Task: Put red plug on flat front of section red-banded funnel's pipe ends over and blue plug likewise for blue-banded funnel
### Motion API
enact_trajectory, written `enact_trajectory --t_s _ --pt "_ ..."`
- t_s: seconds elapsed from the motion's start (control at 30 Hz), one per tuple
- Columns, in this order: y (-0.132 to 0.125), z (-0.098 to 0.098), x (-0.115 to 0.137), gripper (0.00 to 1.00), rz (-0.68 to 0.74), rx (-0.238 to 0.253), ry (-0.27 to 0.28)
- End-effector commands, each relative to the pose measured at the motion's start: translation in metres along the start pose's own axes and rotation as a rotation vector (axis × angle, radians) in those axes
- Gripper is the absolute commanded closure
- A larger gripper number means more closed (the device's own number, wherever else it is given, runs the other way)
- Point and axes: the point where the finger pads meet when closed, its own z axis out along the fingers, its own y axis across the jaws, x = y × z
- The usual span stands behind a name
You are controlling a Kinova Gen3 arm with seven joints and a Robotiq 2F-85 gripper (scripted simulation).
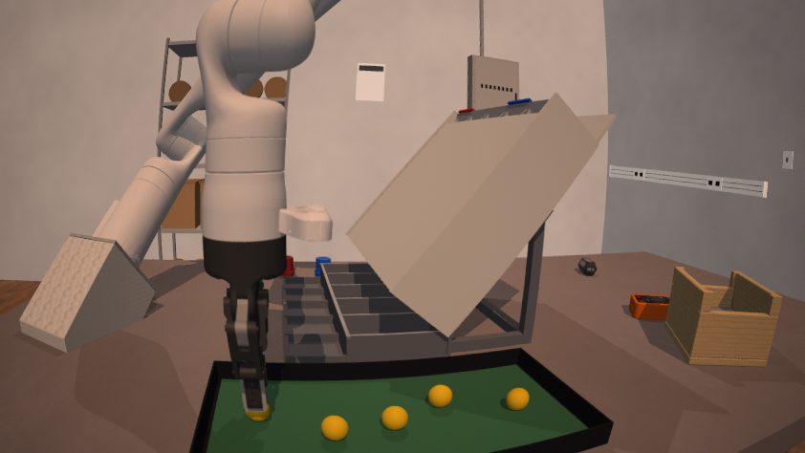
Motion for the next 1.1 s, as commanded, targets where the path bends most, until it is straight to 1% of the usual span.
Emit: enact_trajectory --t_s 0.0,0.43,0.47,1.0,1.03,1.07 --pt "0.001 -0.001 0.0 0.5 0.0 -0.002 0.001" --pt "0.001 -0.001 0.0 0.5 0.0 -0.002 0.001" --pt "0.001 0.007 0.001 0.5 0.0 -0.002 0.001" --pt "0.001 0.007 0.001 0.5 0.0 -0.002 0.001" --pt "0.001 0.015 0.0 0.5 0.0 -0.002 0.001" --pt "0.001 0.015 0.0 0.5 0.0 -0.002 0.001"
